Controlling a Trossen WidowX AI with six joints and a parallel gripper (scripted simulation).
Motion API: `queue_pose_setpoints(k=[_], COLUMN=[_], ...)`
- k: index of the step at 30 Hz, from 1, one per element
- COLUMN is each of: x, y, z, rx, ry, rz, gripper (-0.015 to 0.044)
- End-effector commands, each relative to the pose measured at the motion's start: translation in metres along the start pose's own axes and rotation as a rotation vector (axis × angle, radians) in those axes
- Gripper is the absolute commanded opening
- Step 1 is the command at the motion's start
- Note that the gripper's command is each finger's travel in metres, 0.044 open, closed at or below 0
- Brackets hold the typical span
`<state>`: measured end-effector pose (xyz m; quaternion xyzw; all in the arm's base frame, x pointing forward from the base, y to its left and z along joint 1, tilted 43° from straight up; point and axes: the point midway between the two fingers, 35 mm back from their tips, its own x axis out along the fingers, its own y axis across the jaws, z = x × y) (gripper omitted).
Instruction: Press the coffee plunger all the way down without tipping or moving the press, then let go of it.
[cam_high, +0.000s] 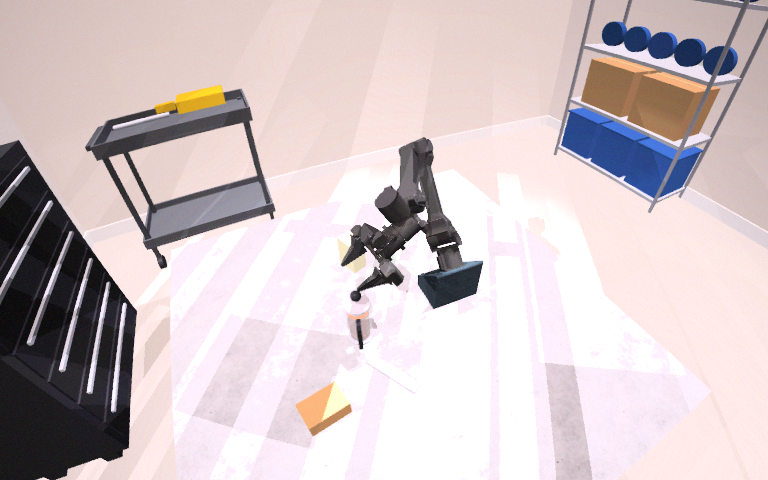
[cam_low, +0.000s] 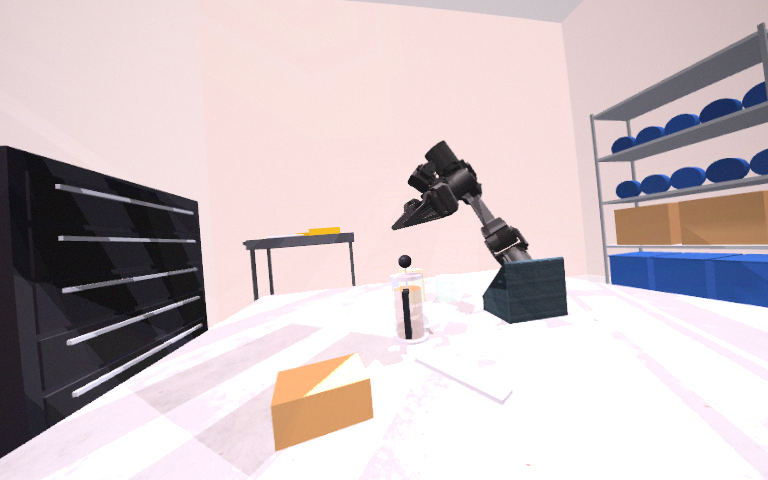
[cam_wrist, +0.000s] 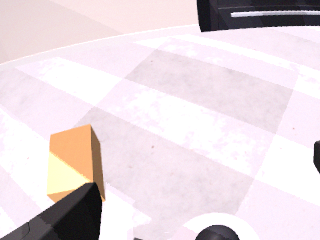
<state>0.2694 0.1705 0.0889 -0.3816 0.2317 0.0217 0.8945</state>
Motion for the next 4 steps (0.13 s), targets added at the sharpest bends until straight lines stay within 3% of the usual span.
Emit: queue_pose_setpoints(k=[1,4], x=[-0.0064,-0.0064], y=[-0.0027,-0.0027], z=[0.0031,0.0031], rx=[0.005,0.005], ry=[0.0,0.0], rz=[-0.005,-0.005], gripper=[0.044,0.044])
